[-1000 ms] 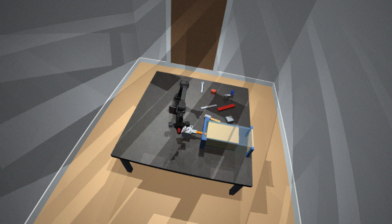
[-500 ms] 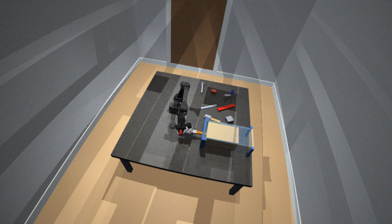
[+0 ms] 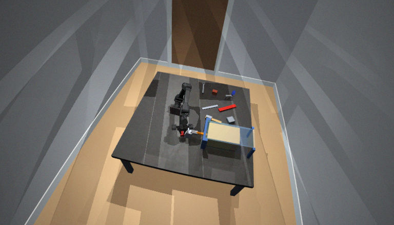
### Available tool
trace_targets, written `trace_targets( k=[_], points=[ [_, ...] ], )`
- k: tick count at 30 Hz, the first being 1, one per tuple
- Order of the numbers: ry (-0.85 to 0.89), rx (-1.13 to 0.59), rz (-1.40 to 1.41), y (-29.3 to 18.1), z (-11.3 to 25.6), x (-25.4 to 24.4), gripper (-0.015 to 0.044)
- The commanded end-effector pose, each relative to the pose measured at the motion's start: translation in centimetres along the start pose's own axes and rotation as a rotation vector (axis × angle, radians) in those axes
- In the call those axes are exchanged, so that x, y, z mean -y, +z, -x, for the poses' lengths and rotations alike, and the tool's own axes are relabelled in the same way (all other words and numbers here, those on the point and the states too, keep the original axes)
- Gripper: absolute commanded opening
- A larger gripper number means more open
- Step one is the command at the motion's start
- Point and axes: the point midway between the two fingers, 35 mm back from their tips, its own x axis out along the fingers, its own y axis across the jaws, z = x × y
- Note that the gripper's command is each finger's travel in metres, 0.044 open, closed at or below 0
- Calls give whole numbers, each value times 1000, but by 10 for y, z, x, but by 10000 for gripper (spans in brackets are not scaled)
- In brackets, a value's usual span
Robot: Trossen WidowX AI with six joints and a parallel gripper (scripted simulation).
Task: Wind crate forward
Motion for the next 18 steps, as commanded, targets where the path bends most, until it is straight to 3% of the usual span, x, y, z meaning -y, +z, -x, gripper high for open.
trace_targets(
  k=[1, 18],
  points=[
    [33, -9, 35, 3, -13, -24, 0],
    [34, -9, 36, 8, -15, -40, 0]
  ],
)
